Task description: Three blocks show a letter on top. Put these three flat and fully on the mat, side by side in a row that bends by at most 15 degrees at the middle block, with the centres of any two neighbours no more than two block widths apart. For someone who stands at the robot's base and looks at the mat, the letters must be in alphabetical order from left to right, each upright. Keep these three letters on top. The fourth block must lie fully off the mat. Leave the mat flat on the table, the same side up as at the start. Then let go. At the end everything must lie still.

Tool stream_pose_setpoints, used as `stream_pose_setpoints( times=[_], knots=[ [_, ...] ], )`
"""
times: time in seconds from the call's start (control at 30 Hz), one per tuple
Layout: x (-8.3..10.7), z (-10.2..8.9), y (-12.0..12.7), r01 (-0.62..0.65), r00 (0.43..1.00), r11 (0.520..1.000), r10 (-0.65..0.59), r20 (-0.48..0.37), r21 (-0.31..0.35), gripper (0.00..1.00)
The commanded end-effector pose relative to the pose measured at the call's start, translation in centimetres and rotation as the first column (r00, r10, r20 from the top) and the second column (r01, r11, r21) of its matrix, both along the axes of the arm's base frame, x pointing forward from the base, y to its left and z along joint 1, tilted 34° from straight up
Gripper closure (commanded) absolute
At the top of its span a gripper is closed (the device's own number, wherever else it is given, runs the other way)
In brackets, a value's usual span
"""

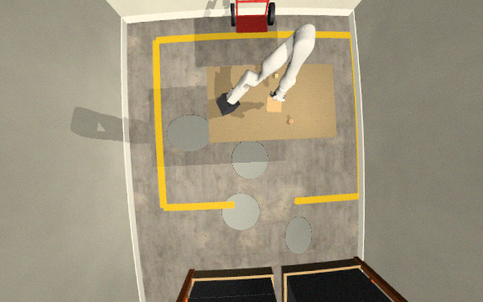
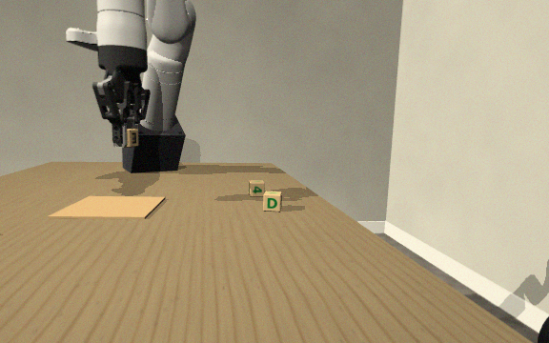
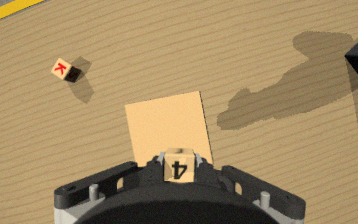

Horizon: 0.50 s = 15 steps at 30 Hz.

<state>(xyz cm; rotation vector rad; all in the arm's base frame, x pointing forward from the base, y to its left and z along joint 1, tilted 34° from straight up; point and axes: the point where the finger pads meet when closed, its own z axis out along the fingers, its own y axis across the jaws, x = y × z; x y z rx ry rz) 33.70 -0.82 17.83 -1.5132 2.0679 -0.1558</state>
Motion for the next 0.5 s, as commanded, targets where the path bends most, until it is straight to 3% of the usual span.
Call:
stream_pose_setpoints(
  times=[0.0,0.33,0.47],
  knots=[
    [0.0,0.0,-0.1,0.004,1.000,1.000,-0.004,0.000,-0.001,0.74],
    [0.1,0.1,-0.3,-0.001,1.000,1.000,0.001,0.004,-0.003,0.74],
    [1.1,0.4,-2.1,-0.046,0.998,0.999,0.047,0.029,-0.022,0.74]
  ],
)
